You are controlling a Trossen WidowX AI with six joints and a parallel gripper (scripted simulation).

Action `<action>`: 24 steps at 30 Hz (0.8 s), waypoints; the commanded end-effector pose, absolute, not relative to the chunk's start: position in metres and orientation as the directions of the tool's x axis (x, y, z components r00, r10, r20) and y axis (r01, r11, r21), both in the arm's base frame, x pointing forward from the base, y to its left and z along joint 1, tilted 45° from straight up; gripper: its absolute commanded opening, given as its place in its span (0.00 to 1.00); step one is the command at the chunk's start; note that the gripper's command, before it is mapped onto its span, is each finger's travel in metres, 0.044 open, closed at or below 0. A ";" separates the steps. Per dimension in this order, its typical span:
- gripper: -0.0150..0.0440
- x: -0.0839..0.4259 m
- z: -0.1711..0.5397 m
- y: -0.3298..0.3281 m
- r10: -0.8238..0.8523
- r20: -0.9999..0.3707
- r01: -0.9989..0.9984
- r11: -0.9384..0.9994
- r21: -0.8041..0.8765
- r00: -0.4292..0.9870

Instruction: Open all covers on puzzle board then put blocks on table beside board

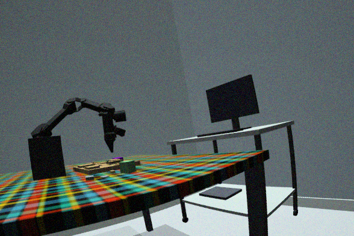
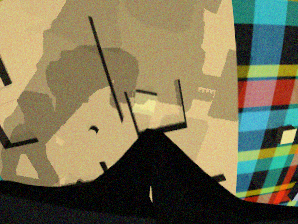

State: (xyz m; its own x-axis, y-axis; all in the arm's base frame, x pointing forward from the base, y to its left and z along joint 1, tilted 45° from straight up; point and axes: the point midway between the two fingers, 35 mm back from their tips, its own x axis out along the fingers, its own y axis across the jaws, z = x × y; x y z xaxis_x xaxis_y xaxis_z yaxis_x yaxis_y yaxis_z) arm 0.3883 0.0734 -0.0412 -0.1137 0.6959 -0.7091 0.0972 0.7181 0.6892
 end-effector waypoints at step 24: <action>0.25 0.377 -0.074 0.111 0.700 -0.704 0.987 0.001 -0.163 -0.117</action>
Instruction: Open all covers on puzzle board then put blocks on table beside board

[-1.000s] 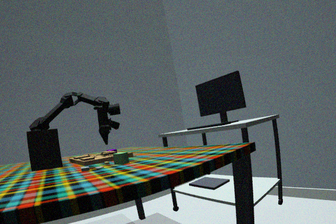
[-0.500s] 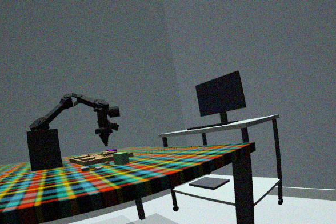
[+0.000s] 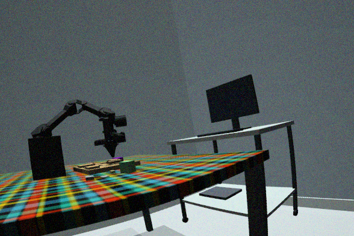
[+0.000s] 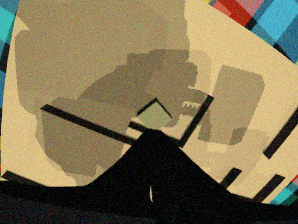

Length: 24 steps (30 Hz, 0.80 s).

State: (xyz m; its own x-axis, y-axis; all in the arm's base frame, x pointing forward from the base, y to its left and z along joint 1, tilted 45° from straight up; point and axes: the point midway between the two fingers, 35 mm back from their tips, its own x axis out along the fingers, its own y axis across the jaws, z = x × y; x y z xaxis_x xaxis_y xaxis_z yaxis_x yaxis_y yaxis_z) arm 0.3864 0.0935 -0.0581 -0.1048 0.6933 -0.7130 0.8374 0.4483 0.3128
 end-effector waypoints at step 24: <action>0.25 0.376 -0.079 0.117 0.701 -0.704 0.987 0.001 -0.163 -0.117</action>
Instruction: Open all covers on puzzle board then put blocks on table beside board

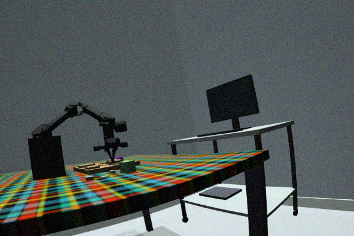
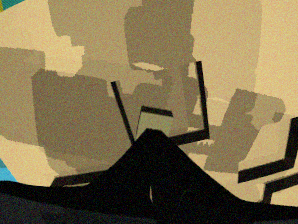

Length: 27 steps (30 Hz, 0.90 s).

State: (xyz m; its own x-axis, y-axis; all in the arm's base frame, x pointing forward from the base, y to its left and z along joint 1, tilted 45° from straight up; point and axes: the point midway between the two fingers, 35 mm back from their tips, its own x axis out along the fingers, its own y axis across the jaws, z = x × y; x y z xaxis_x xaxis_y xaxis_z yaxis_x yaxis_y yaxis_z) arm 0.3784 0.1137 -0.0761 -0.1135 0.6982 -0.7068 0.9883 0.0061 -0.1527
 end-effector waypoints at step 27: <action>0.25 0.371 -0.093 0.112 0.700 -0.704 0.972 0.227 0.064 -0.117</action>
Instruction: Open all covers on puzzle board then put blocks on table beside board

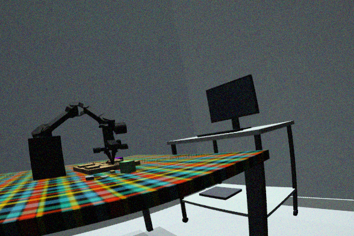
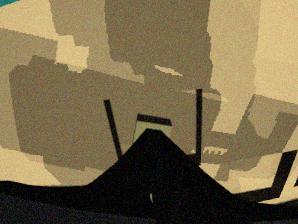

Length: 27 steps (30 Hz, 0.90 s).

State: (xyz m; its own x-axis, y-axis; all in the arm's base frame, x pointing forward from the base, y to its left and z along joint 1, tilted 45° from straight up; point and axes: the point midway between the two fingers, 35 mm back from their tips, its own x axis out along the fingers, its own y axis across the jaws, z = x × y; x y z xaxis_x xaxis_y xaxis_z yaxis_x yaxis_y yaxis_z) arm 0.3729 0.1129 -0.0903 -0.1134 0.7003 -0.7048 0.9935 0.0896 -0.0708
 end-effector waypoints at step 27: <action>0.25 0.372 -0.094 0.112 0.700 -0.704 -0.400 0.616 0.679 -0.117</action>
